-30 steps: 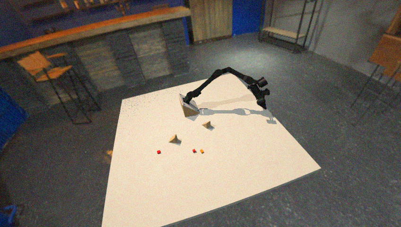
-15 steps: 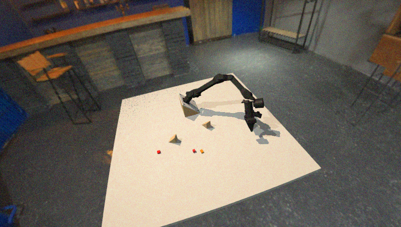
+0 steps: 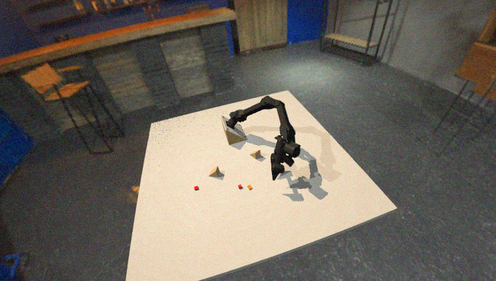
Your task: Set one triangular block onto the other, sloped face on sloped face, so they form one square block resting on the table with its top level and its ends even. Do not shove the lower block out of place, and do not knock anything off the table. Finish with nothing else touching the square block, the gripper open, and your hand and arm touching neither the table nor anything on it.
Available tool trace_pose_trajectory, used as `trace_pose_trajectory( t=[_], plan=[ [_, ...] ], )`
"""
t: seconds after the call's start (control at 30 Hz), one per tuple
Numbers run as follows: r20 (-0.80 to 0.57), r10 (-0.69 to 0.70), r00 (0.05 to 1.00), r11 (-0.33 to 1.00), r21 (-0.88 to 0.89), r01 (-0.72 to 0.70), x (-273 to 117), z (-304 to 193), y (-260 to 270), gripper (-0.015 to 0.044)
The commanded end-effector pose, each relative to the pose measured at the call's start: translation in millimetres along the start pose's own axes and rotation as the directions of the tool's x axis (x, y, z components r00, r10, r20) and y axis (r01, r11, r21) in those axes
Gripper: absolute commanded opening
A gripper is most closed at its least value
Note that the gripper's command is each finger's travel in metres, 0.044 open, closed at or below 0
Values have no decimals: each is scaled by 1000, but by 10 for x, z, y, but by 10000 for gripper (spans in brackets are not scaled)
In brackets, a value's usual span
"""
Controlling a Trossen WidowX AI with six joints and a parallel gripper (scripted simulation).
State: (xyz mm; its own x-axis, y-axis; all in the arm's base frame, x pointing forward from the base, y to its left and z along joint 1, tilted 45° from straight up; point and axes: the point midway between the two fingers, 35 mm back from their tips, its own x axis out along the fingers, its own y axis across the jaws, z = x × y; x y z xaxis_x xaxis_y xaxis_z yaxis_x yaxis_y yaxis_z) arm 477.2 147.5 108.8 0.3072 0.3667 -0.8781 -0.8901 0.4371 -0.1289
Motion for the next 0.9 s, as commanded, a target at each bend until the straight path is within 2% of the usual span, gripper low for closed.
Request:
trace_pose_trajectory(
  t=[0.0,0.17,0.33,0.63,0.87],
  plan=[
    [-53,85,995,996,1,-85,147,-676,-157,440],
    [-74,195,978,981,13,-195,258,-1466,-227,440],
    [-39,309,950,951,34,-308,308,-2252,-159,440],
    [197,439,877,888,54,-457,260,-3532,309,440],
    [223,440,870,885,54,-462,251,-3614,360,440]
  ],
)
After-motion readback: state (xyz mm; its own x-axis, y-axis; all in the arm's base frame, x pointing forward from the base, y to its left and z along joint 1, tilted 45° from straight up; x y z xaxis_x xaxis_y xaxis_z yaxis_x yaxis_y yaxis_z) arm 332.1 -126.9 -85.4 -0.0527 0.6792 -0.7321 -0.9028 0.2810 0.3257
